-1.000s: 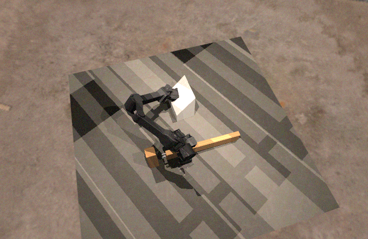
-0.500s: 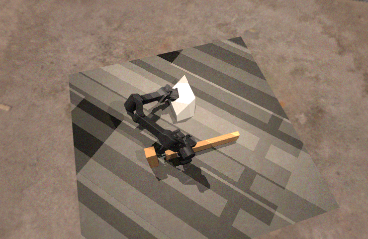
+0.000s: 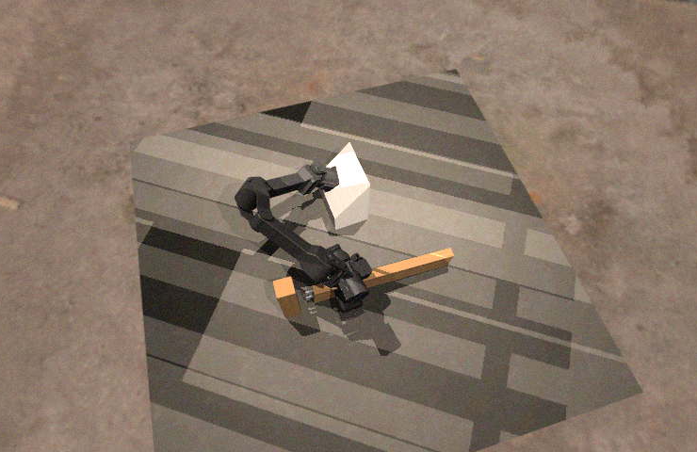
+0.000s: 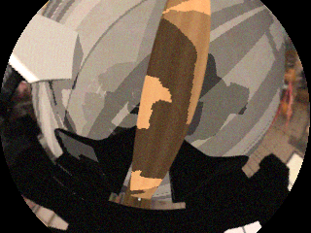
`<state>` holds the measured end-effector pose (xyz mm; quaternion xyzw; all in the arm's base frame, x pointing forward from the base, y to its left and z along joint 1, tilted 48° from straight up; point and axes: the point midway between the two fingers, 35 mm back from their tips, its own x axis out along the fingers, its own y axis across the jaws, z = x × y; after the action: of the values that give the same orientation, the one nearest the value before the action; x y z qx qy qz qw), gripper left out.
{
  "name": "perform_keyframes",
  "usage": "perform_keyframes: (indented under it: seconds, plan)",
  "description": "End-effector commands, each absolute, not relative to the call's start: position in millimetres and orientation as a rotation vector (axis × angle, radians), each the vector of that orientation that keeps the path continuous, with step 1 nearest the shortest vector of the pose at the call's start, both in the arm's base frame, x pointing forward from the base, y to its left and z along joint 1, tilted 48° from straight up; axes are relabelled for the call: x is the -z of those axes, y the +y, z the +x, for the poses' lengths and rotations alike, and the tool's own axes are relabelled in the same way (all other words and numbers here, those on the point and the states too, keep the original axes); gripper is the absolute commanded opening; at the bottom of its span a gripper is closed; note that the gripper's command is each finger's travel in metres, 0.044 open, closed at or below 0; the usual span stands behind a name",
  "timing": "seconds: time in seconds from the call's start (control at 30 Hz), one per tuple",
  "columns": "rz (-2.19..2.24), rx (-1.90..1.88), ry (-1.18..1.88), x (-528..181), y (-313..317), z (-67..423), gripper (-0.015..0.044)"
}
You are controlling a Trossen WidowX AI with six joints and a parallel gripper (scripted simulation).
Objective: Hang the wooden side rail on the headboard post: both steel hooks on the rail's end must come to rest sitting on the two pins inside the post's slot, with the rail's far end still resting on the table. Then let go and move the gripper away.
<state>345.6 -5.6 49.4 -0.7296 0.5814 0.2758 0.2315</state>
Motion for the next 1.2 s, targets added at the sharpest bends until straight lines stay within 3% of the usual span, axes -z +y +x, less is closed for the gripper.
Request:
perform_keyframes:
  seconds: [0.0,1.17]
  plan:
    - [-2.018,-0.761,1.585,-52.6,-2.5,346.4,0.0]
    - [-2.018,-0.761,1.585,-55.1,-5.5,346.1,0.0]
